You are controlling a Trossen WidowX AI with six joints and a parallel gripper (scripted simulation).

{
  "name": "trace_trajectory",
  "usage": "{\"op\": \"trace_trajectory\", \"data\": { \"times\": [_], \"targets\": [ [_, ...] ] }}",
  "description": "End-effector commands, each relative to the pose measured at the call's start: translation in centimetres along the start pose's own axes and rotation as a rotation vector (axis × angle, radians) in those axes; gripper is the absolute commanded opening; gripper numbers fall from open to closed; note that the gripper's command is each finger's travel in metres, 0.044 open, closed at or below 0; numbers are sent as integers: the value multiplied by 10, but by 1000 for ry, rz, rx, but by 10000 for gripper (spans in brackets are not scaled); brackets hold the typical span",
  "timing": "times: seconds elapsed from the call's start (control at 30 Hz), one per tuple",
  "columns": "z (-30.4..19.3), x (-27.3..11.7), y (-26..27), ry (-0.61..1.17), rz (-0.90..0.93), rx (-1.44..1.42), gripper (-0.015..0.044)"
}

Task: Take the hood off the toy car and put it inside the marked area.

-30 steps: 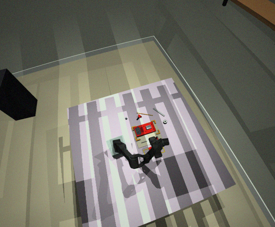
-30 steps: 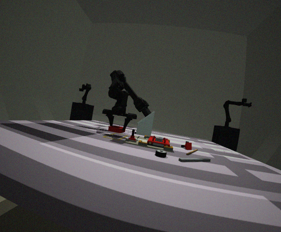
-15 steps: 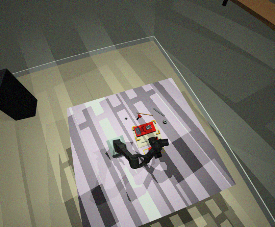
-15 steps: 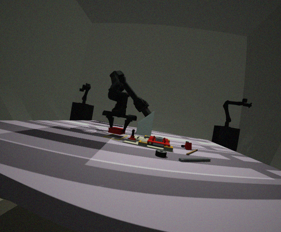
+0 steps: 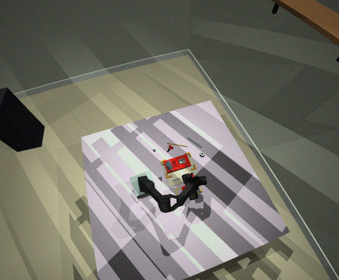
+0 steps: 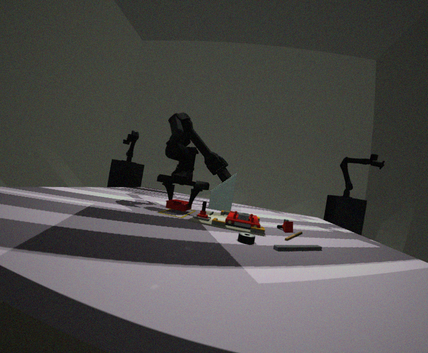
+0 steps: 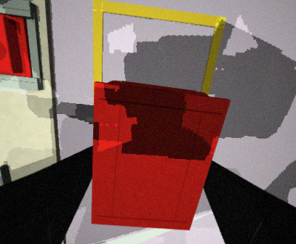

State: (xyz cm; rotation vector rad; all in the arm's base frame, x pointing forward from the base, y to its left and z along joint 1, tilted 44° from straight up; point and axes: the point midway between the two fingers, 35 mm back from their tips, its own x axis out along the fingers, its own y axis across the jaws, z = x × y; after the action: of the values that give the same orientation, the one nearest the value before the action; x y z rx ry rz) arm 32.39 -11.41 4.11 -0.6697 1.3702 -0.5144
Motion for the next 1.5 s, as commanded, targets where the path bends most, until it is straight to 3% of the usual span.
{"op": "trace_trajectory", "data": {
  "times": [0.0,0.67,1.23,1.47],
  "targets": [
    [0,3,2,3,6,-8,0],
    [-1,13,2,3,6,-8,0],
    [0,8,0,0,0,0,440],
    [1,-58,1,4,3,0,440]
  ]
}}
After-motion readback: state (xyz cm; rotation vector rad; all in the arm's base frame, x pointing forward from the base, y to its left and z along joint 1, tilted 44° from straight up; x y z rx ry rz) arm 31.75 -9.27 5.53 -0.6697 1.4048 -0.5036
